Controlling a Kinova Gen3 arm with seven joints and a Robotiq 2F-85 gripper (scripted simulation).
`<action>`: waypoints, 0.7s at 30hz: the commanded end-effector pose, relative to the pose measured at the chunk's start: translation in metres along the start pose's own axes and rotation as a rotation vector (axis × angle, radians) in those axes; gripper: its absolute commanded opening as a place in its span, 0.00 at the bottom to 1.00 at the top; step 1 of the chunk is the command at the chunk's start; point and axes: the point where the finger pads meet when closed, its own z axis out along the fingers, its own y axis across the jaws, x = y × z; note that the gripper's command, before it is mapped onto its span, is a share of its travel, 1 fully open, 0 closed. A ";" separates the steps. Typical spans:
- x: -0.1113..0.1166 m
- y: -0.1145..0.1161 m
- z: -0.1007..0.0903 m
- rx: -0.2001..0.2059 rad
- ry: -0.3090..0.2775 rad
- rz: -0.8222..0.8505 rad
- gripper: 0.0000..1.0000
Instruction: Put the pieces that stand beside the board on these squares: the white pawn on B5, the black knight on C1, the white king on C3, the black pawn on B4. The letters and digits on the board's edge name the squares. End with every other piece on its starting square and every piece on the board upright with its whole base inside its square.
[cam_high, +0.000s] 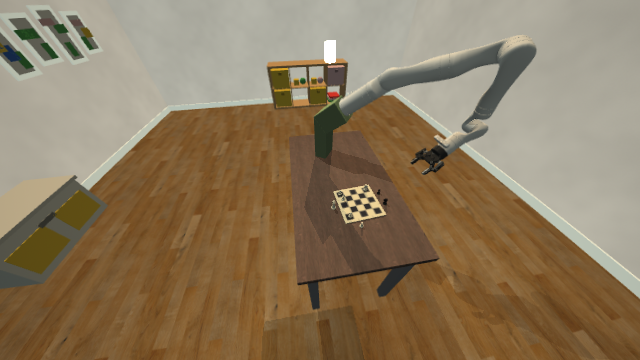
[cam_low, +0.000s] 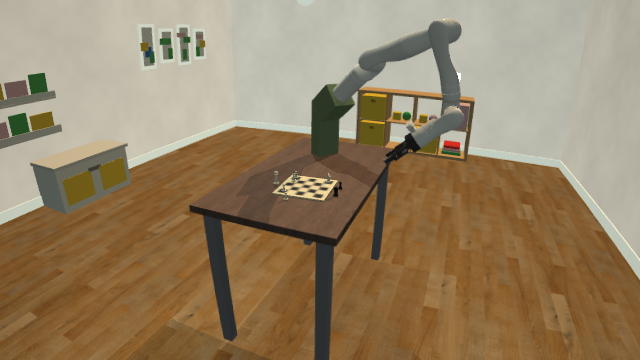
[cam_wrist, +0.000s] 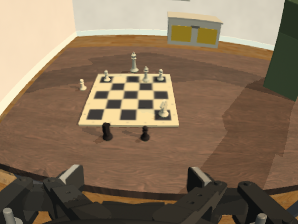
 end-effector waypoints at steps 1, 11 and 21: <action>0.016 -0.004 -0.017 0.003 -0.007 0.002 1.00; 0.023 -0.004 -0.023 0.003 -0.007 0.002 1.00; 0.020 -0.006 -0.022 0.008 -0.012 0.007 1.00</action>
